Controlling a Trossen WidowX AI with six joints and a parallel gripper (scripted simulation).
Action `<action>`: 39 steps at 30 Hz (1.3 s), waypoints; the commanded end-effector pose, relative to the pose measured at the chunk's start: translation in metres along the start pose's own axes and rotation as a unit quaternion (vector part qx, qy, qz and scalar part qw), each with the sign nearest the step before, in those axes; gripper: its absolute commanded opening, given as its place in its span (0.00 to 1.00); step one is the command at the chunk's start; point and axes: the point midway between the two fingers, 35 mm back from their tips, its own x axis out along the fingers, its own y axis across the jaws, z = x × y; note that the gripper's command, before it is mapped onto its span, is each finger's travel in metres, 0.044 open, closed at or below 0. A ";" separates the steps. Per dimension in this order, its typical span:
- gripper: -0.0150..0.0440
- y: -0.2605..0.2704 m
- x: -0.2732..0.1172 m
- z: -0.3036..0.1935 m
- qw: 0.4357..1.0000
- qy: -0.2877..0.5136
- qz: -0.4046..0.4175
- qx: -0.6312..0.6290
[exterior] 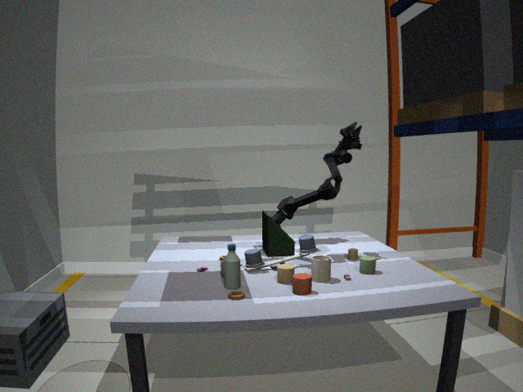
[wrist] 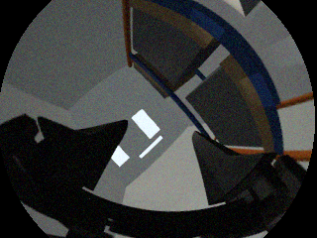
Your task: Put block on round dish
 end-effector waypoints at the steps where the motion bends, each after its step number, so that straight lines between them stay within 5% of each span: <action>1: 0.98 -0.001 0.000 -0.001 1.000 0.002 -0.001 0.000; 18: 1.00 -0.030 -0.040 -0.140 0.978 0.193 -0.049 0.056; 39: 1.00 0.028 -0.093 -0.255 0.920 0.350 -0.002 0.177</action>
